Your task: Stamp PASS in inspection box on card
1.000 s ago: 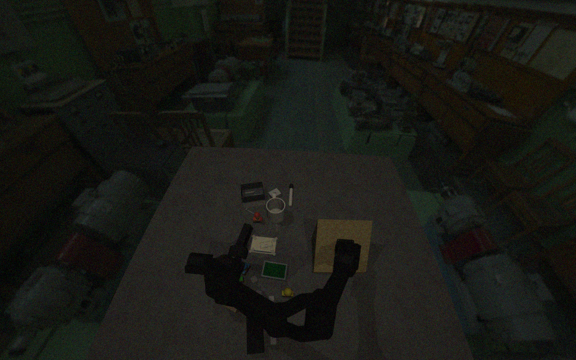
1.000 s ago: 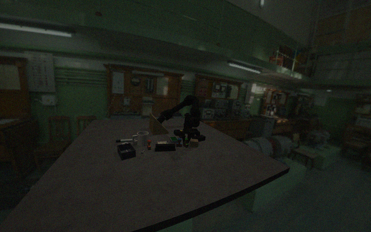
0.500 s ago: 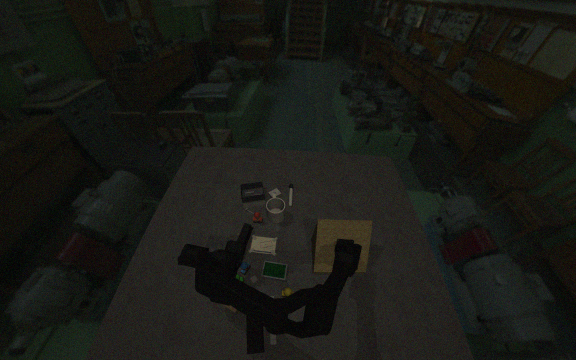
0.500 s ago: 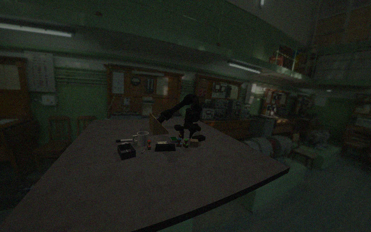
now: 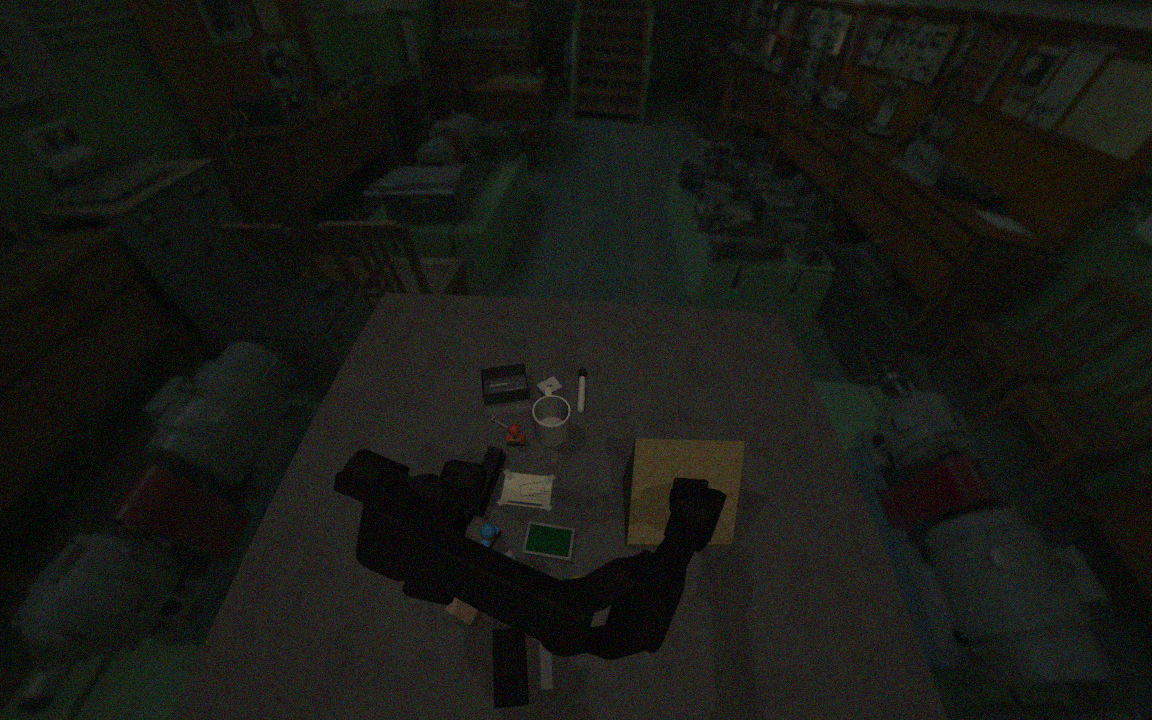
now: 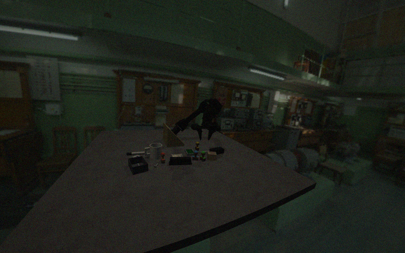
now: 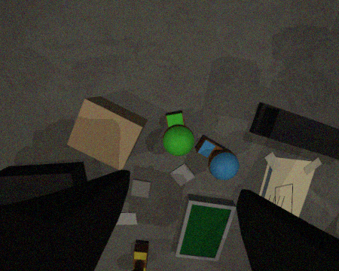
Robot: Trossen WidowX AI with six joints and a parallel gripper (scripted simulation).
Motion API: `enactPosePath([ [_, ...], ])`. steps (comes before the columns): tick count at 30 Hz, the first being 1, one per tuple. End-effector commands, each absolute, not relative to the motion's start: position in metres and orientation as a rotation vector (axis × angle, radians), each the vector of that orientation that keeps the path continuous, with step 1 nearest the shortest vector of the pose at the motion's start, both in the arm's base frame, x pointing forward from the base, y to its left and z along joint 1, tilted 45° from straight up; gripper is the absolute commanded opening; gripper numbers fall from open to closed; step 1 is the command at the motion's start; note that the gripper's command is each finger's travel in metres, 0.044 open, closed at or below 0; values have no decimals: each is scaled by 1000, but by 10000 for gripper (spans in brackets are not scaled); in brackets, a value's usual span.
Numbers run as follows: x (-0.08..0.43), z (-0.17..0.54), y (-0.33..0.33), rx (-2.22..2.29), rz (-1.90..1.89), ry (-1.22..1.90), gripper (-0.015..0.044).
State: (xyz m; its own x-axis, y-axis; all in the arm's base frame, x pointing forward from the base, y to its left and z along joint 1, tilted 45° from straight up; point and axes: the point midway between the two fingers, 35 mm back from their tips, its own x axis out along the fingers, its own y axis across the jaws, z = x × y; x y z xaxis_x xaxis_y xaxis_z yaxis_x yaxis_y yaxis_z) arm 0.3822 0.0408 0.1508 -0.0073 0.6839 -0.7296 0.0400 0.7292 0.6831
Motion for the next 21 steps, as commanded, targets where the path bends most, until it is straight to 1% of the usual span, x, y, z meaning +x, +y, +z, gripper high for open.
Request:
enactPosePath([
  [1, 382, 150, 40, 612, 565, 1517, 264],
  [21, 382, 151, 40, 618, 563, 1513, 264],
])
